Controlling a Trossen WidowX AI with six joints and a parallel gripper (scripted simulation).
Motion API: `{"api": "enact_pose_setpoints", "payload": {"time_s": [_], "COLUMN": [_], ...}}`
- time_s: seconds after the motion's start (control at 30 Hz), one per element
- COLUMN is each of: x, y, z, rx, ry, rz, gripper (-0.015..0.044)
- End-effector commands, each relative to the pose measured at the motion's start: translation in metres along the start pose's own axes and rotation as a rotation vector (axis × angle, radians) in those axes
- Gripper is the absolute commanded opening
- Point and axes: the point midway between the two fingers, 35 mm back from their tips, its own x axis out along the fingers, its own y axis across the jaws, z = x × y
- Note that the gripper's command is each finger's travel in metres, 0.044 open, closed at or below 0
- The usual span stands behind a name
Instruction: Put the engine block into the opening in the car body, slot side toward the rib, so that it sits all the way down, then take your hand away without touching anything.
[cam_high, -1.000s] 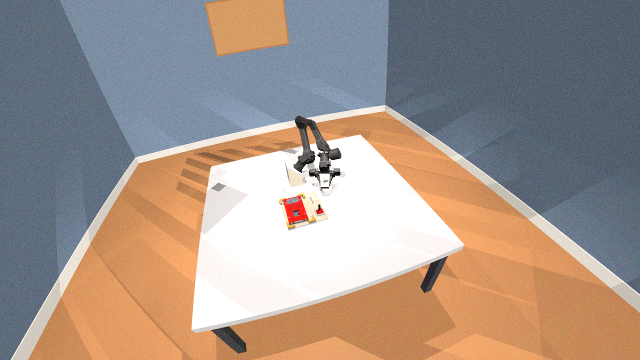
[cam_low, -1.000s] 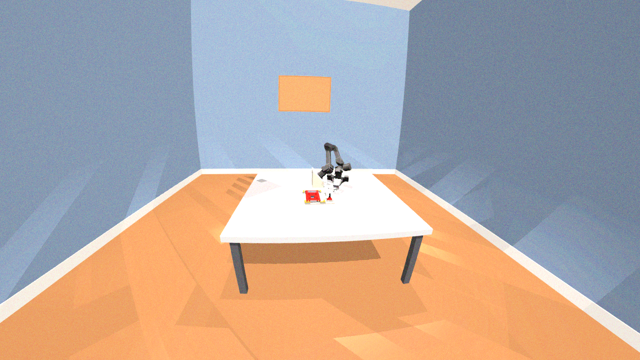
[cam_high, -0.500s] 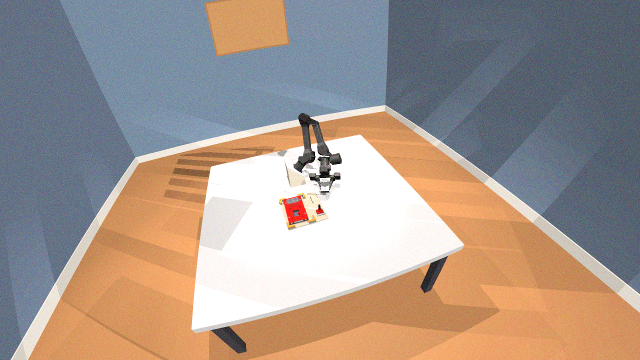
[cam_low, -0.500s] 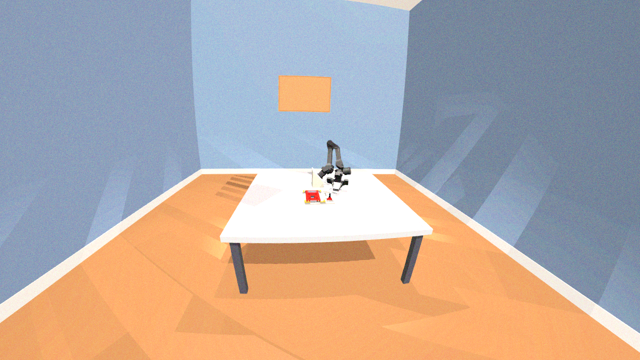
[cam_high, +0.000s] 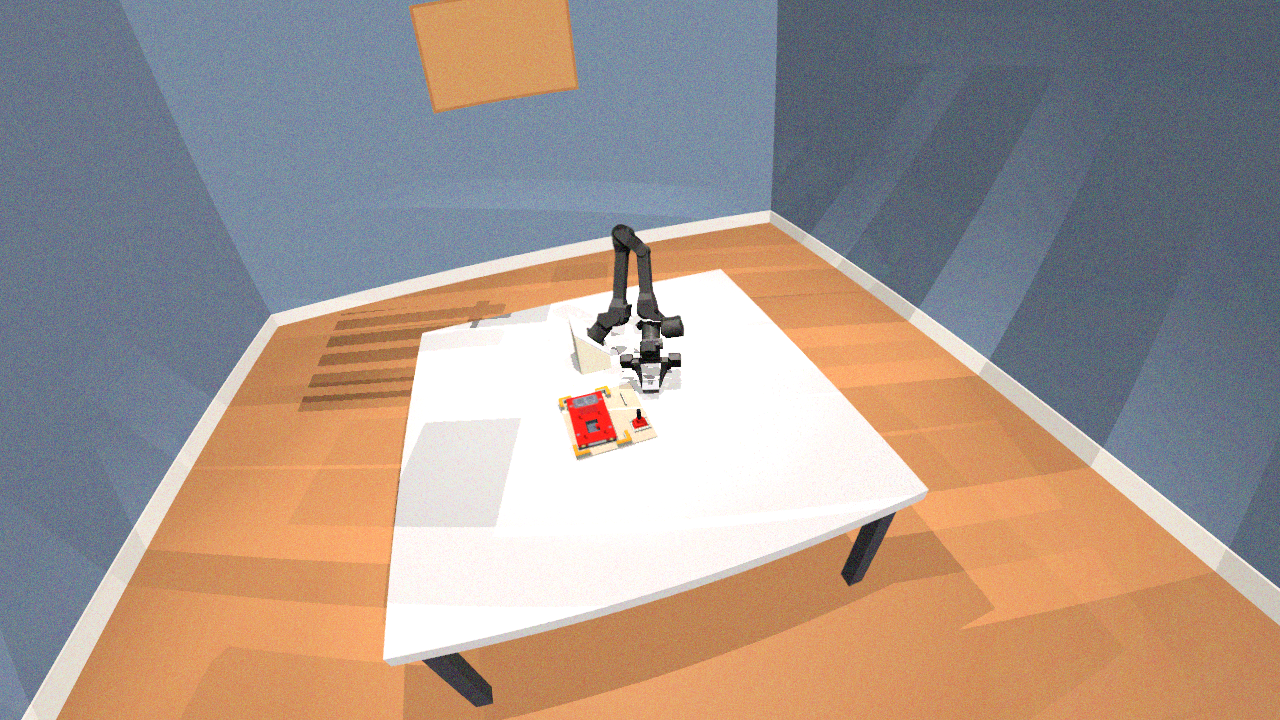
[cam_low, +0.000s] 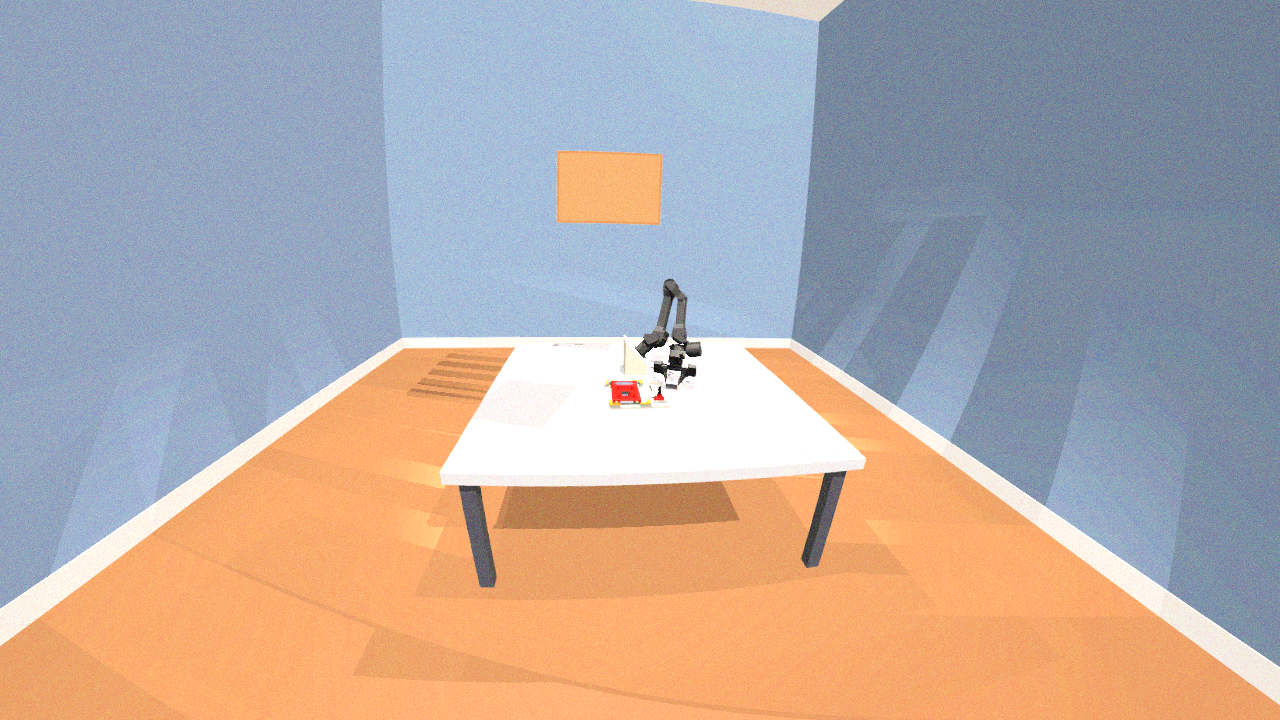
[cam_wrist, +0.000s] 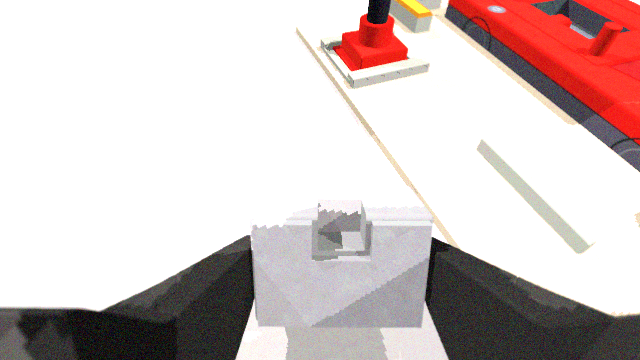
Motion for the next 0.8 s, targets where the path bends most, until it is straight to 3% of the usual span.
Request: {"api": "enact_pose_setpoints", "payload": {"time_s": [0.0, 0.77], "x": [0.0038, 0.0045], "y": [-0.0013, -0.0002], "z": [-0.0067, -0.0001], "rx": [0.002, 0.002], "ry": [0.0, 0.0], "rz": [-0.001, -0.001], "gripper": [0.0, 0.0]}}
